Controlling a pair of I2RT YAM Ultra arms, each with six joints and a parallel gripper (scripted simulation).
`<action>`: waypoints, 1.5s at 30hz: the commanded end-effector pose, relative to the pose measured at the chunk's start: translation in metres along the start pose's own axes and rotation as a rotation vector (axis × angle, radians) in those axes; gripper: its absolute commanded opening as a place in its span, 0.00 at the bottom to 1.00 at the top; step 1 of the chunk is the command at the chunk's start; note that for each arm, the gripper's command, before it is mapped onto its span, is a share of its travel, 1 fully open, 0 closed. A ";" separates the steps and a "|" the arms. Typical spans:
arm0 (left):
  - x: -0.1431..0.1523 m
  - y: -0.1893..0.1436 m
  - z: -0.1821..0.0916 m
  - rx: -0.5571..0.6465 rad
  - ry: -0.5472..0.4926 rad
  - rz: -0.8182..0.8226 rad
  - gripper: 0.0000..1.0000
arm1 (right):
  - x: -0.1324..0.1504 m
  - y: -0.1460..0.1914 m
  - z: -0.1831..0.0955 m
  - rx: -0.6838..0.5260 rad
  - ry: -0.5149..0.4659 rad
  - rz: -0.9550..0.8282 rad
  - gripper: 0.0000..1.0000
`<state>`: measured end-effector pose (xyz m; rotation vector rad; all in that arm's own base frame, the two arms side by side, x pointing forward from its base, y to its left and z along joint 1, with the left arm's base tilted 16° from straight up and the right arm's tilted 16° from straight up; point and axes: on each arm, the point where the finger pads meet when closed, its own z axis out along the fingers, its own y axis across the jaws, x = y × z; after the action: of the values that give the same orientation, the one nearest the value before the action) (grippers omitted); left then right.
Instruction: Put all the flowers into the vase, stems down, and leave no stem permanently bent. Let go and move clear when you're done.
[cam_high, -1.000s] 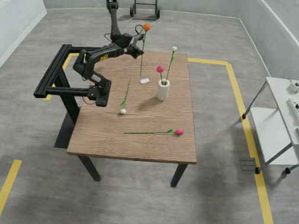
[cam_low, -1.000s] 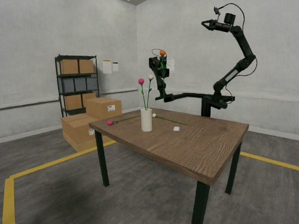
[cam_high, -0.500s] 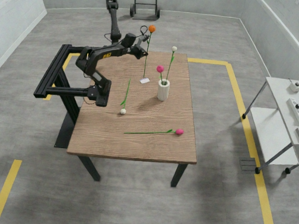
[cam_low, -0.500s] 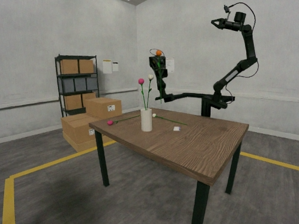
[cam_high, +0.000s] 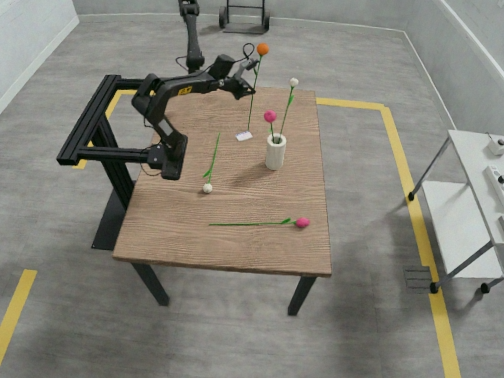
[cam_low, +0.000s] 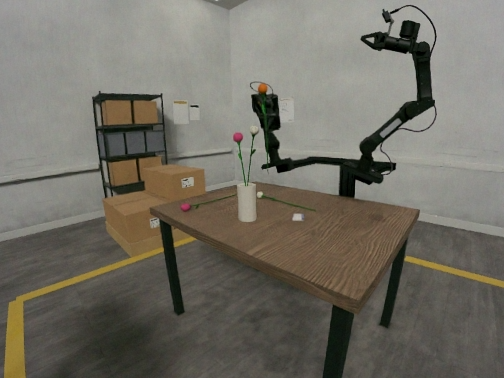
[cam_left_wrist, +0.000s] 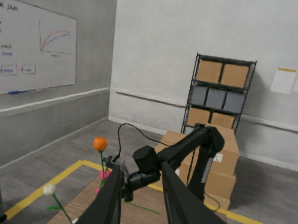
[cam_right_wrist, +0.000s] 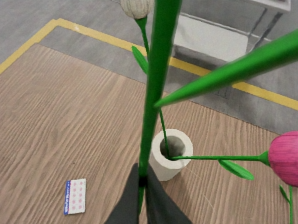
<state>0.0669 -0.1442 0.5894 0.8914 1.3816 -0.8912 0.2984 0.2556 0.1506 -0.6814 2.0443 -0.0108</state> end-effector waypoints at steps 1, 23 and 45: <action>-0.006 -0.003 -0.011 0.015 -0.020 -0.004 0.30 | -0.021 -0.013 0.009 0.068 -0.037 0.060 0.00; -0.008 -0.003 -0.011 0.015 -0.028 -0.004 0.30 | -0.040 -0.044 0.042 0.260 -0.037 0.169 0.00; -0.008 -0.003 -0.011 0.015 -0.028 -0.004 0.30 | -0.048 -0.069 0.068 0.419 -0.015 0.242 0.00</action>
<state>0.0637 -0.1443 0.5882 0.9071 1.3806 -0.9020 0.3938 0.2395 0.1590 -0.2386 2.0287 -0.2619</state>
